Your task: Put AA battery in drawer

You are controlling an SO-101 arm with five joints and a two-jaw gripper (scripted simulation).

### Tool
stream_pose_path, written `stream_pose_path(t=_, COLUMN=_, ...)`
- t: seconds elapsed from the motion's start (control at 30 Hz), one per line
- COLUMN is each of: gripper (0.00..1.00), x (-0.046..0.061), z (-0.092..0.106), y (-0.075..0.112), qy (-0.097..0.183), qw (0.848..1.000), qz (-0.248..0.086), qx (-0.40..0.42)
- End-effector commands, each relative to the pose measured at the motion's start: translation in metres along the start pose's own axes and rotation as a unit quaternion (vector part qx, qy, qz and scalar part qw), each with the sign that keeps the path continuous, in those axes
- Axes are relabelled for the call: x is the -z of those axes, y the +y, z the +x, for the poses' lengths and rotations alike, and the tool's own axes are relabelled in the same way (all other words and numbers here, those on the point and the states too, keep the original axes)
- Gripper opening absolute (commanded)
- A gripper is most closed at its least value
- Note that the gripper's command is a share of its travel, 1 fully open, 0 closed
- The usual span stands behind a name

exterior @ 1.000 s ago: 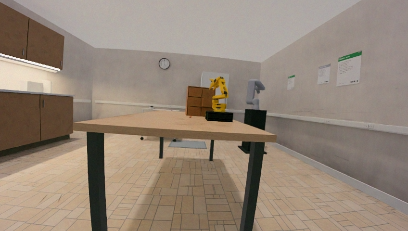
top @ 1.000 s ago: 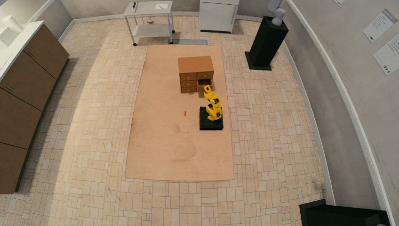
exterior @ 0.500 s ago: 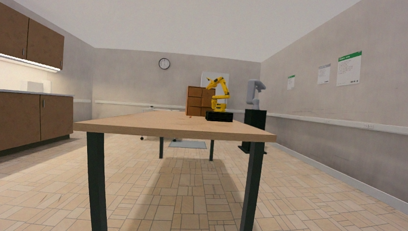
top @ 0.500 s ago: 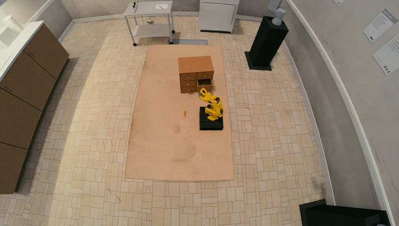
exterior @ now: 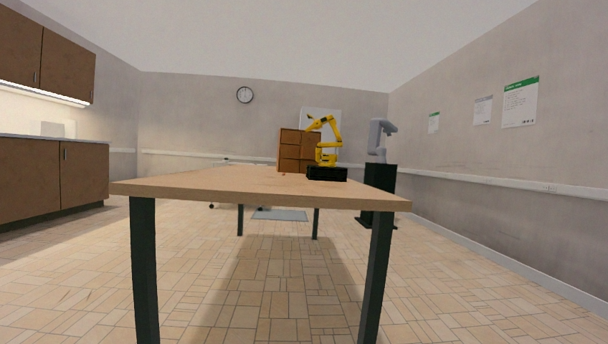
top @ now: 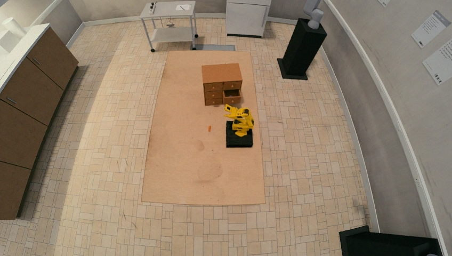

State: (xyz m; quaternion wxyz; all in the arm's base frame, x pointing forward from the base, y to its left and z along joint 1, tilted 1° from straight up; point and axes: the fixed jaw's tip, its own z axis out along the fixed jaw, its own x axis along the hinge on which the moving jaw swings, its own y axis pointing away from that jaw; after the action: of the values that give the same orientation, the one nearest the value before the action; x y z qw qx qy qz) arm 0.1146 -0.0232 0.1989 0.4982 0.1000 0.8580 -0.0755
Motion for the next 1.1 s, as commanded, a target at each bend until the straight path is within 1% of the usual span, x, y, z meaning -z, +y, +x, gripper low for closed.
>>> stream_pose_path(t=0.0, gripper=0.21, x=0.001, z=-0.001, y=0.005, qy=-0.003, qw=1.0, qz=-0.018, qx=0.01)
stream_pose_path(t=0.77, gripper=0.21, x=0.001, z=-0.001, y=0.005, qy=-0.003, qw=1.0, qz=-0.018, qx=0.01)
stream_pose_path(t=0.9, gripper=0.21, x=-0.012, z=-0.004, y=0.005, qy=0.036, qw=0.997, qz=-0.022, qx=0.071)
stream_pose_path(t=1.07, gripper=0.21, x=-0.03, z=-0.006, y=0.005, qy=0.083, qw=0.985, qz=-0.032, qx=0.147)
